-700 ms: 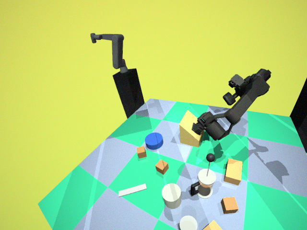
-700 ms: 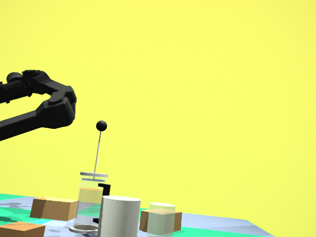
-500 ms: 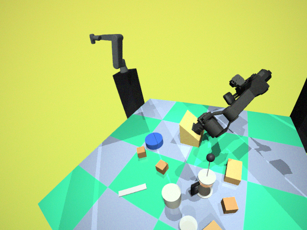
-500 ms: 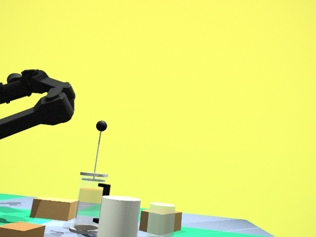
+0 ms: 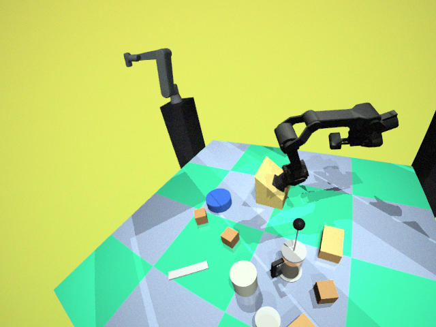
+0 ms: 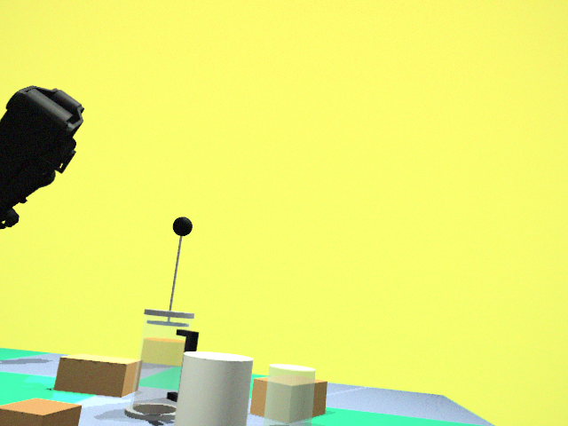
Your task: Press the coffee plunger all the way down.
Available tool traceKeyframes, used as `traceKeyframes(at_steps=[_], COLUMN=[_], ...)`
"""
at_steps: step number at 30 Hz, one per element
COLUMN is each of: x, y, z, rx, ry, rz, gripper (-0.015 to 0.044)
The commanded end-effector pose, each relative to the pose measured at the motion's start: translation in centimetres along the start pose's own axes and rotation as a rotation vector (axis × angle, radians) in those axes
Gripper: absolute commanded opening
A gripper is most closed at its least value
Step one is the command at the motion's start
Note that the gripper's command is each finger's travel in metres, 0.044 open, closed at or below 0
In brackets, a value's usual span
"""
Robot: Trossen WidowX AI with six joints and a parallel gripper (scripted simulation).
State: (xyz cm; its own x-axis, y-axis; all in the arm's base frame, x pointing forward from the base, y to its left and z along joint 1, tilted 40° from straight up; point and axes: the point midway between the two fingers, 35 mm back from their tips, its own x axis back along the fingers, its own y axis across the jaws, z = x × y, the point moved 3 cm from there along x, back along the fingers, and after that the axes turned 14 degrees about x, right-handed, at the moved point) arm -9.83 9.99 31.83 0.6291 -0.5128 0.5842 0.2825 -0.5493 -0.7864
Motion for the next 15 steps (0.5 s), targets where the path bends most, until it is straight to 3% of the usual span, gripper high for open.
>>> traceKeyframes(at_steps=[1,15], x=[-0.6,1.2], y=[-0.9,-2.2], z=[2.0,12.0], rx=[-0.153,-0.754], ry=[0.07,0.356], rz=[0.02,0.234], gripper=[0.044,0.044])
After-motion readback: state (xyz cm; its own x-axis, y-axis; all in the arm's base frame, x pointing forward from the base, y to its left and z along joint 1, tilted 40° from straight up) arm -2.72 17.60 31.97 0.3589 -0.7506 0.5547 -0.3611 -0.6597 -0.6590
